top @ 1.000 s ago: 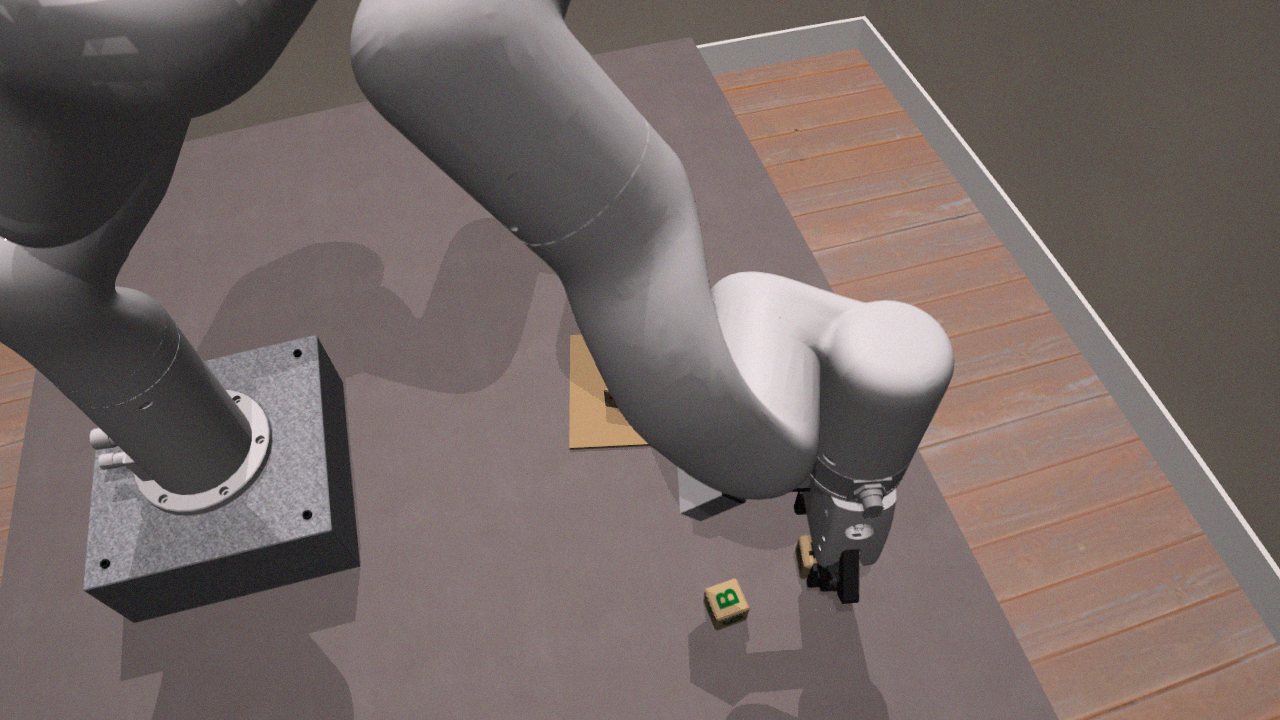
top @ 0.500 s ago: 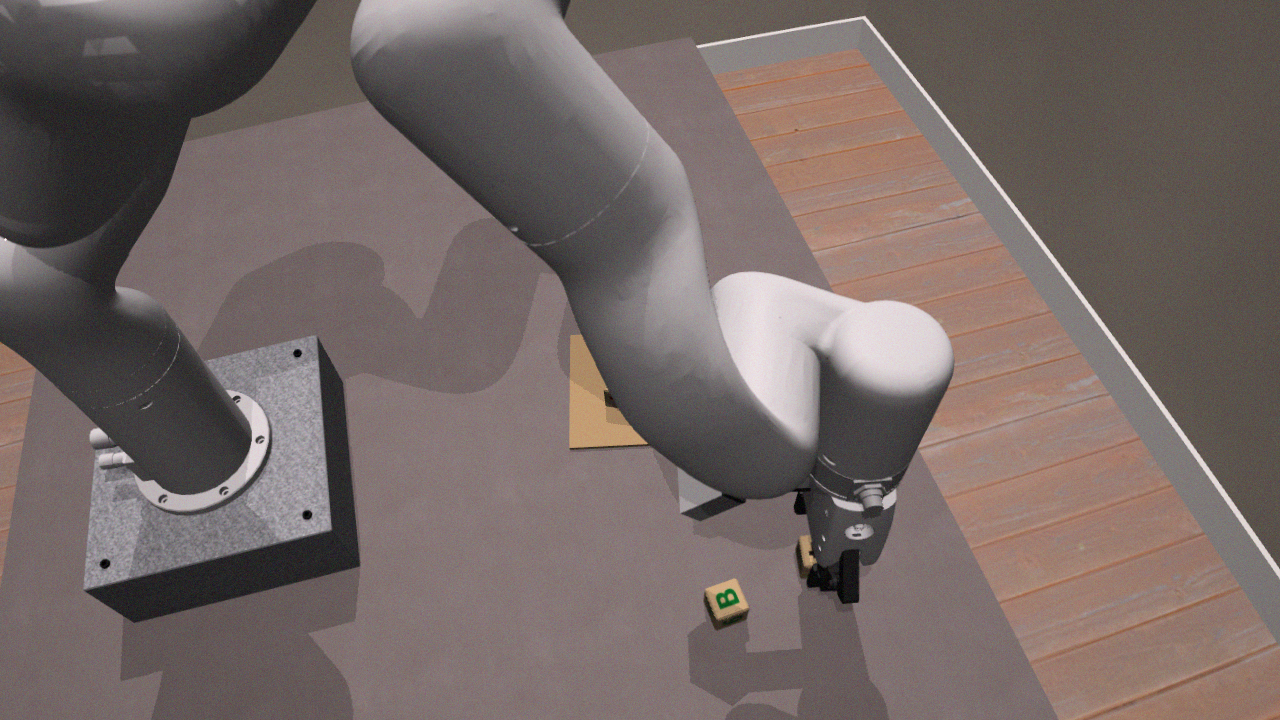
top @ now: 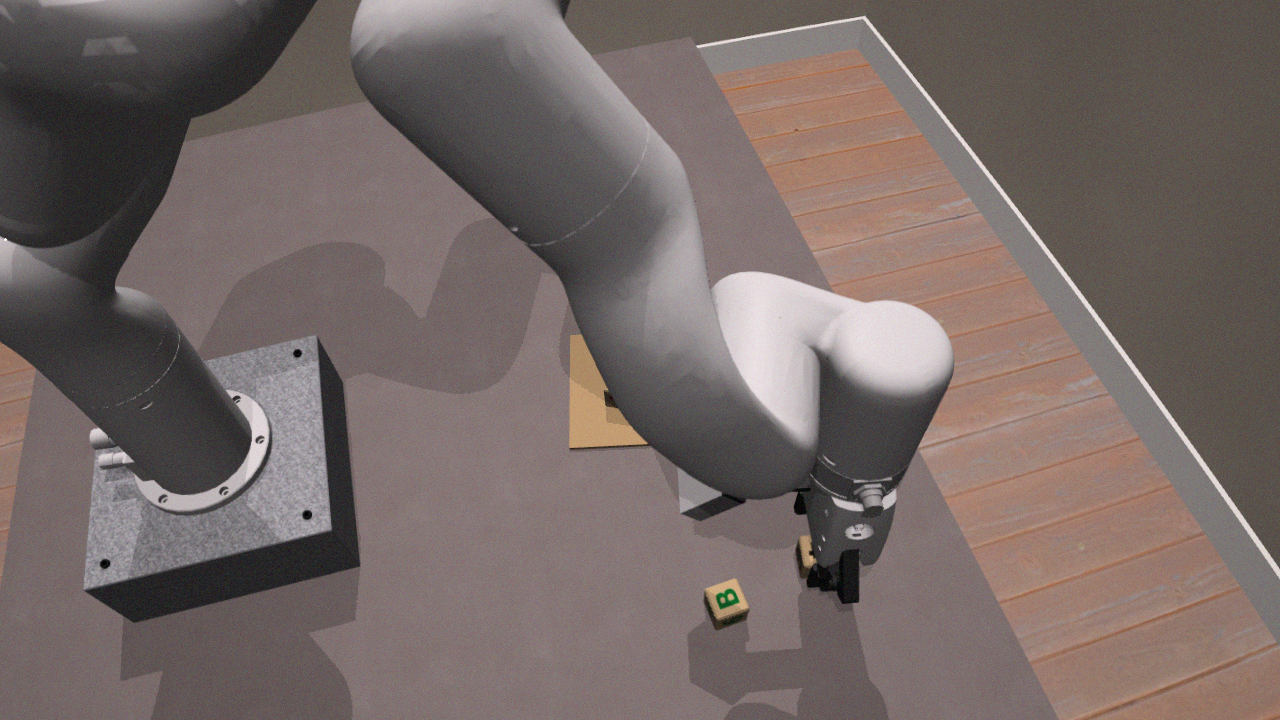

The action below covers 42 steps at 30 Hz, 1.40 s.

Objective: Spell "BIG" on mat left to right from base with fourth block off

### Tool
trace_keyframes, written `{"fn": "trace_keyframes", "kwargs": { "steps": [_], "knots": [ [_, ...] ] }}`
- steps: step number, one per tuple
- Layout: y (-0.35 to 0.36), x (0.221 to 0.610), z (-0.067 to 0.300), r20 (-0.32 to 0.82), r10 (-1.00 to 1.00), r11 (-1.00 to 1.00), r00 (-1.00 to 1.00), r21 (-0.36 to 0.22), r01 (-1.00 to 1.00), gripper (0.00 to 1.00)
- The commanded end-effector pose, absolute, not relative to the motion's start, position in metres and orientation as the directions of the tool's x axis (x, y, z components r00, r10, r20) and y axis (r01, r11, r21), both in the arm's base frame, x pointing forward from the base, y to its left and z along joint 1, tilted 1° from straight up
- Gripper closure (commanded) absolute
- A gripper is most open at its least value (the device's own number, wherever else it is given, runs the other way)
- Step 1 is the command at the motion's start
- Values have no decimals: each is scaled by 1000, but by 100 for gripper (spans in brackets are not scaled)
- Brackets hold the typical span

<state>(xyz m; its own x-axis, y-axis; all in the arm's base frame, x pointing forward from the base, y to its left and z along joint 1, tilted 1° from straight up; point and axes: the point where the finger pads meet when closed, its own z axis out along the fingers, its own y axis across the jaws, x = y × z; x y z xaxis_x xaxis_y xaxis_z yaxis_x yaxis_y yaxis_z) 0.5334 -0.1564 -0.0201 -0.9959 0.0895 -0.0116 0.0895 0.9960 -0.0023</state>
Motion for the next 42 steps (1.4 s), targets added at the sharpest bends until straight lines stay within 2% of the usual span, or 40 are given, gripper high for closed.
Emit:
{"fn": "trace_keyframes", "kwargs": {
  "steps": [1,32,42],
  "knots": [
    [-157,535,-18,-16,89,996,-996,-3,90,31],
    [-157,535,-20,-16,89,996,-996,-3,90,31],
    [-157,535,-38,-16,89,996,-996,-3,90,31]
  ]
}}
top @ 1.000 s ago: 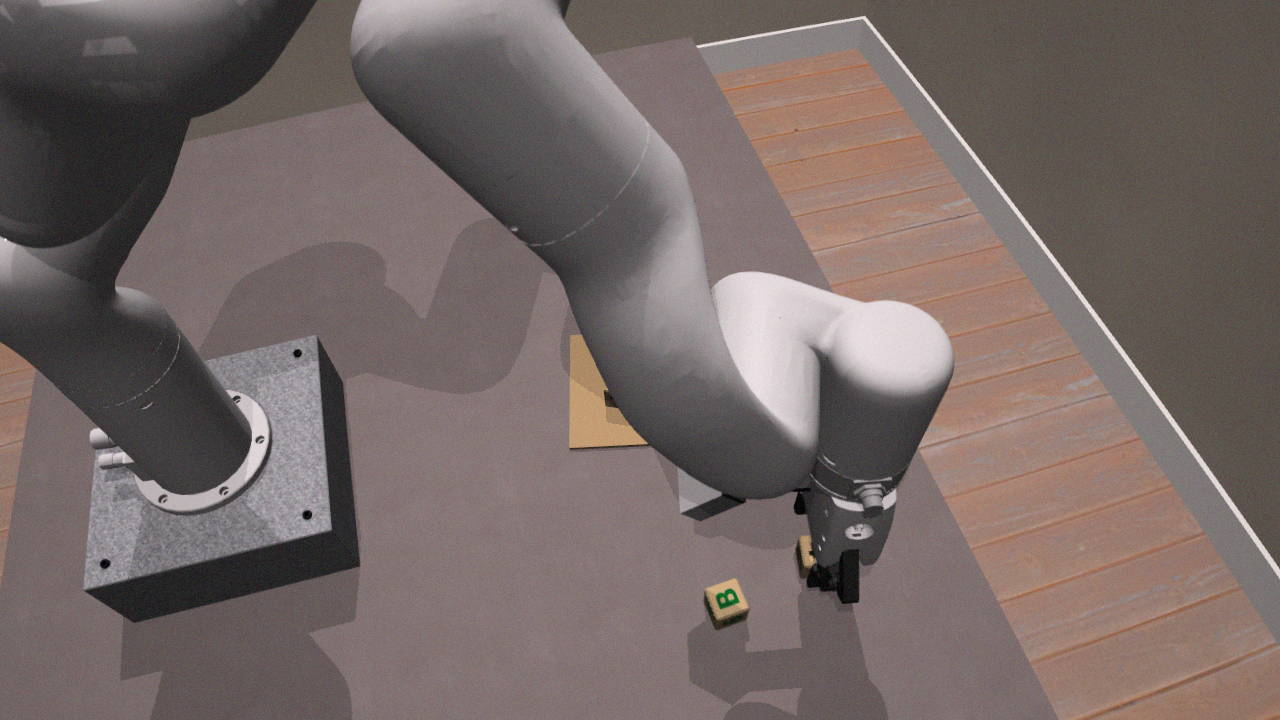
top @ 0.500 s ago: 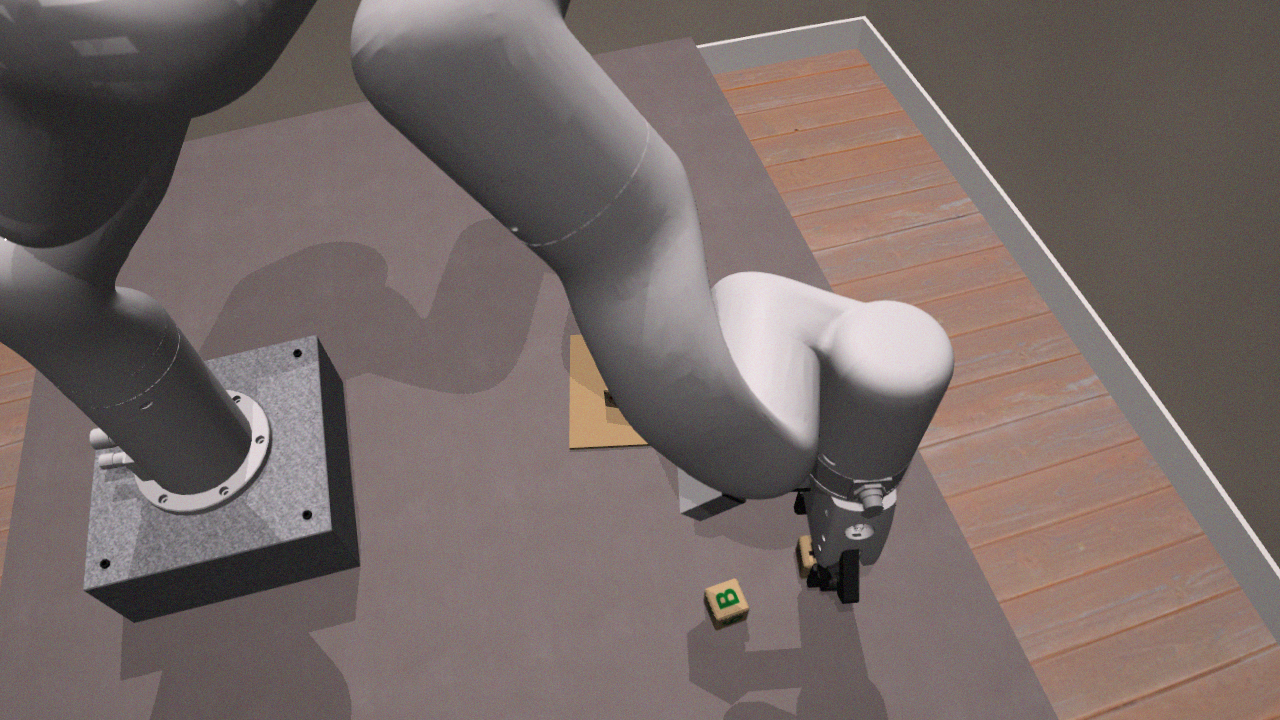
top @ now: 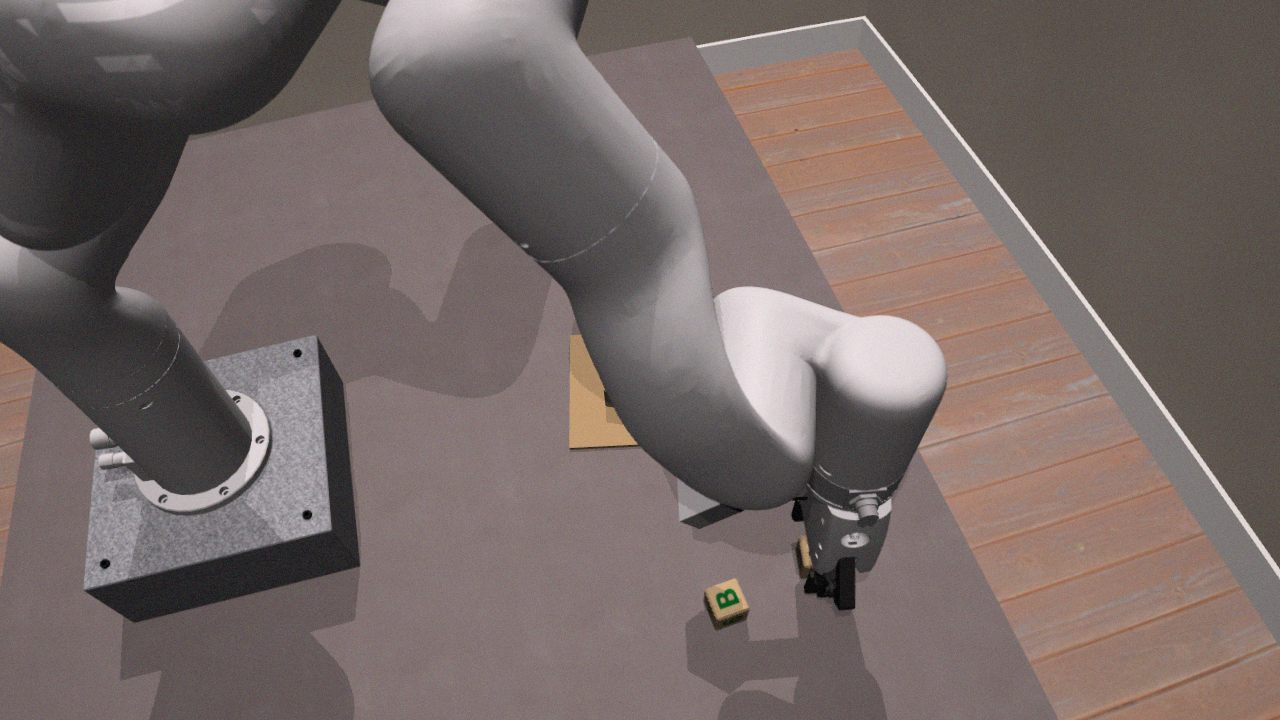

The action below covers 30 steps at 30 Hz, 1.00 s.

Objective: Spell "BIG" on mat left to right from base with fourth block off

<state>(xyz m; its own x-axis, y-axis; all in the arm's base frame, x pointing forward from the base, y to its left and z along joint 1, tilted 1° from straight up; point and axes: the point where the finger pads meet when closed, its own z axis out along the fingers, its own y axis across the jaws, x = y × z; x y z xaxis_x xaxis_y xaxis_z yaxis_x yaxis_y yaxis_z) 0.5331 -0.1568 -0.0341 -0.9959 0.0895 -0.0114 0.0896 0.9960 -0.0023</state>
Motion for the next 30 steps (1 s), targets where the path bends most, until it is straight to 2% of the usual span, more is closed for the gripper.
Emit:
{"fn": "trace_keyframes", "kwargs": {
  "steps": [1,30],
  "knots": [
    [-157,535,-40,-16,89,996,-996,-3,90,31],
    [-158,535,-53,-16,89,996,-996,-3,90,31]
  ]
}}
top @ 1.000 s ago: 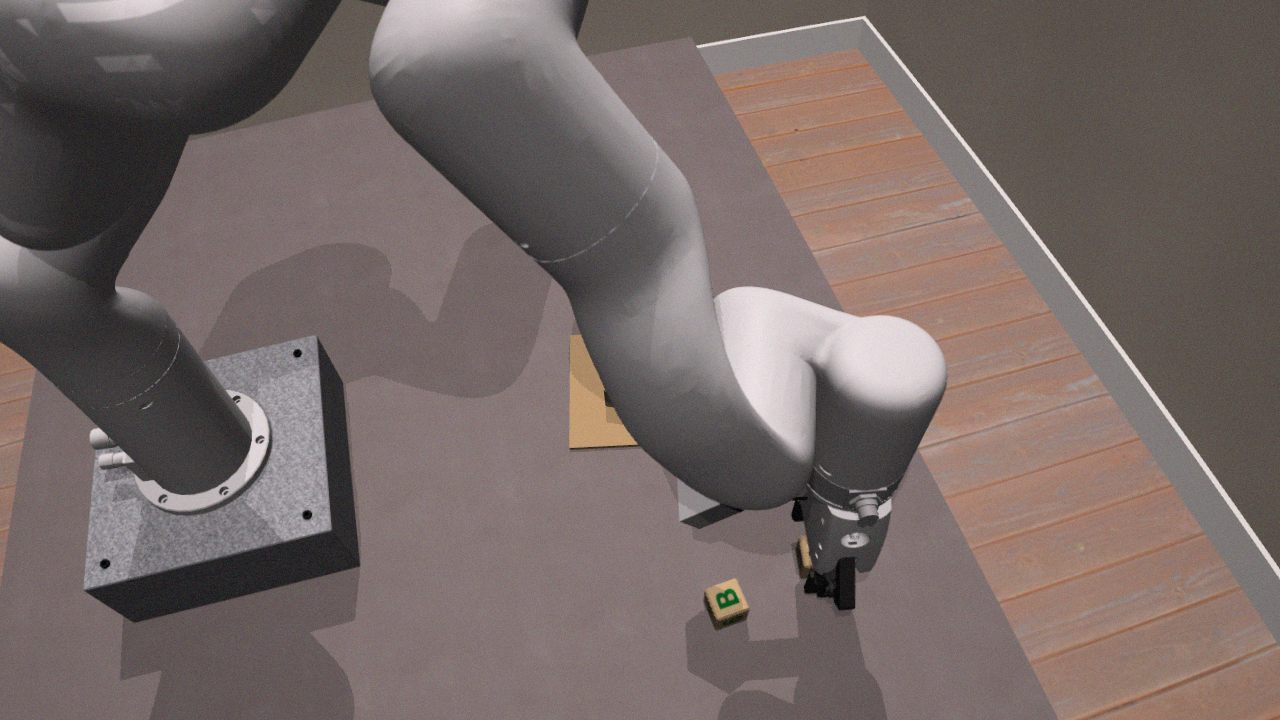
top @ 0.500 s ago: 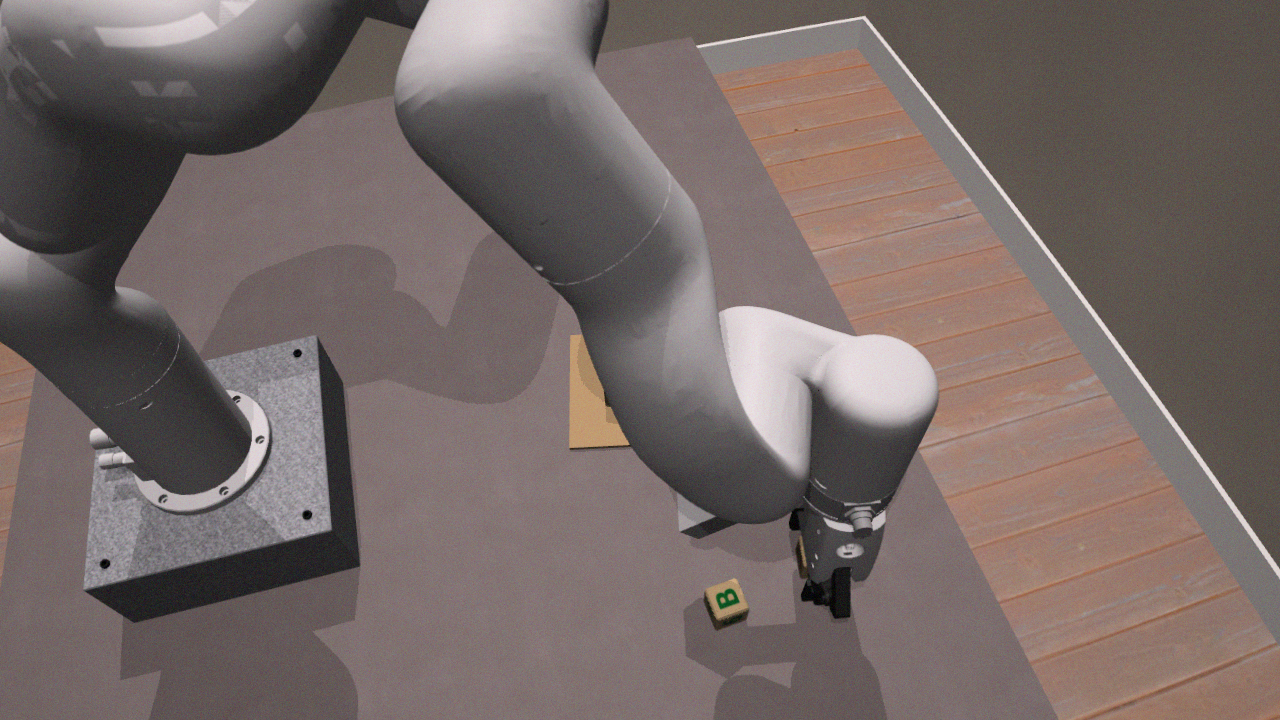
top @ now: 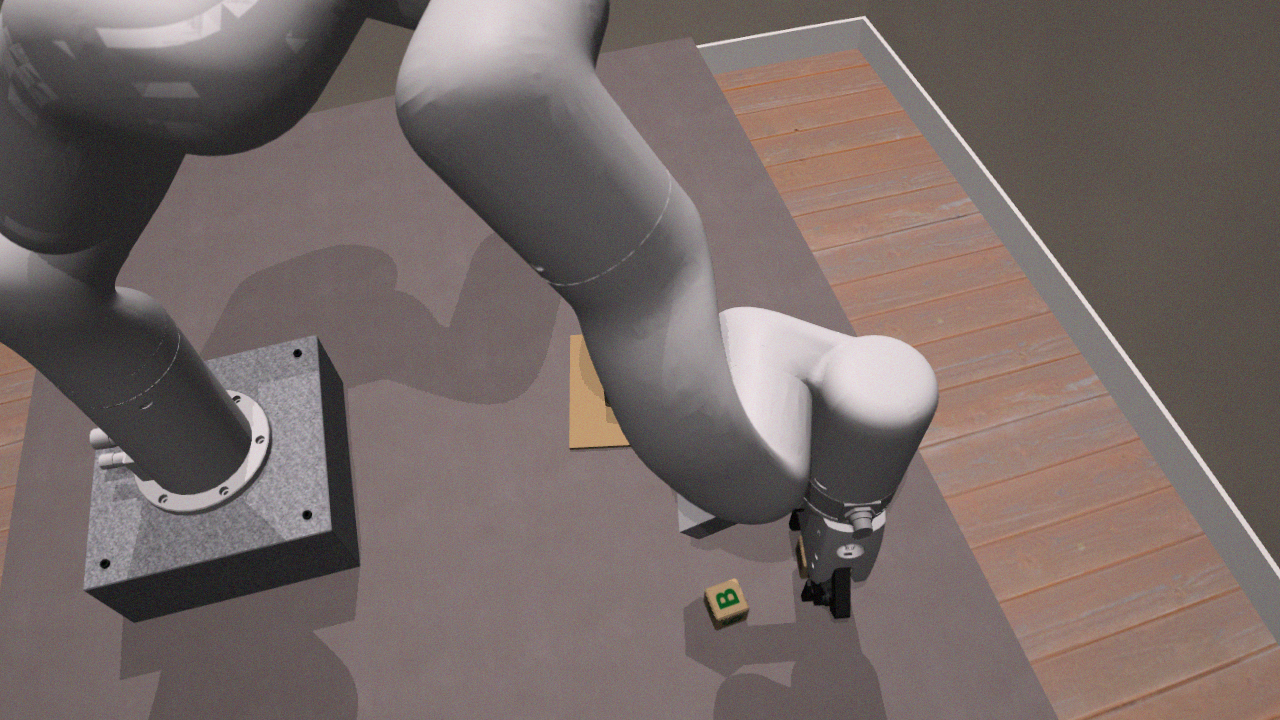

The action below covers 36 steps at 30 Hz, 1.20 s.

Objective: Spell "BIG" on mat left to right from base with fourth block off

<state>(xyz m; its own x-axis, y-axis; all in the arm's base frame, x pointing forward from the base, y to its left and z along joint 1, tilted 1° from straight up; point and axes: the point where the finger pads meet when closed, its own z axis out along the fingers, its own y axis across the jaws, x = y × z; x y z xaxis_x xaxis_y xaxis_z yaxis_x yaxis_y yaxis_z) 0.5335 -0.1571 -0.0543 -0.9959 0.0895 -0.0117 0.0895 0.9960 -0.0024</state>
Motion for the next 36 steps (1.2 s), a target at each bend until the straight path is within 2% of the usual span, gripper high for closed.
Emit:
{"fn": "trace_keyframes", "kwargs": {
  "steps": [1,20,21,36],
  "knots": [
    [-158,535,-53,-16,89,996,-996,-3,90,31],
    [-158,535,-53,-16,89,996,-996,-3,90,31],
    [-158,535,-53,-16,89,996,-996,-3,90,53],
    [-158,535,-53,-16,89,996,-996,-3,90,53]
  ]
}}
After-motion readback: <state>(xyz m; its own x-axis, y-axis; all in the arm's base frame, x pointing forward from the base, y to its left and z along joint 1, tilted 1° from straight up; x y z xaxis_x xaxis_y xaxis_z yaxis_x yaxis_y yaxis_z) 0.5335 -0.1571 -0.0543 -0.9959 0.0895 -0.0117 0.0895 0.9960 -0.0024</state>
